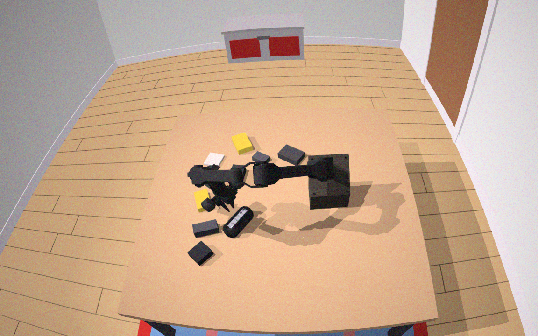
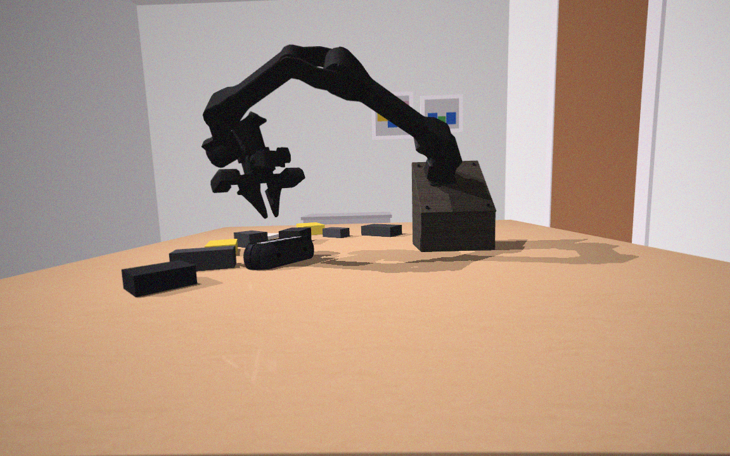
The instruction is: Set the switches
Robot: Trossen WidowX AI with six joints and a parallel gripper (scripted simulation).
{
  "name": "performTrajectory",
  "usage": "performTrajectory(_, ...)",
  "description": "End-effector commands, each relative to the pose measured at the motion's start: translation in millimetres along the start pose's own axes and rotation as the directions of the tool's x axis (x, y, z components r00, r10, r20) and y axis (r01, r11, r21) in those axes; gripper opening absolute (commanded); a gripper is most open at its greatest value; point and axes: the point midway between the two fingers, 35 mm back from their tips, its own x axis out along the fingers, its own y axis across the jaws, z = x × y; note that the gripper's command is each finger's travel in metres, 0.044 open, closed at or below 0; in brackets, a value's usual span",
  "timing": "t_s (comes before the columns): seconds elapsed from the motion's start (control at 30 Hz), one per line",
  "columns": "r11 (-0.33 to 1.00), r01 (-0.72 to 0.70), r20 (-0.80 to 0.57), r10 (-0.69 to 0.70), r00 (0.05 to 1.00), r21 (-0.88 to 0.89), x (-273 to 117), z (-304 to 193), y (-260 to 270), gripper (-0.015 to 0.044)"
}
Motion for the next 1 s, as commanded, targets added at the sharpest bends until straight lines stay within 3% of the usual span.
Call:
performTrajectory(0.0, 0.98, -0.006, -0.015, 0.009, 1.0, 0.2, 2, 2, 0, 0.0184)
performTrajectory(0.17, 0.843, 0.009, -0.044, 0.018, 0.999, 0.538, 4, 4, -3, 0.0315)
performTrajectory(0.33, 0.593, 0.046, -0.074, 0.024, 0.997, 0.804, 7, 7, -7, 0.044)
performTrajectory(0.63, -0.025, 0.129, -0.128, 0.028, 0.991, 0.991, 11, 11, -13, 0.044)
performTrajectory(0.8, -0.382, 0.156, -0.158, 0.026, 0.987, 0.911, 13, 14, -16, 0.044)
performTrajectory(0.97, -0.688, 0.152, -0.189, 0.022, 0.982, 0.709, 14, 16, -20, 0.044)
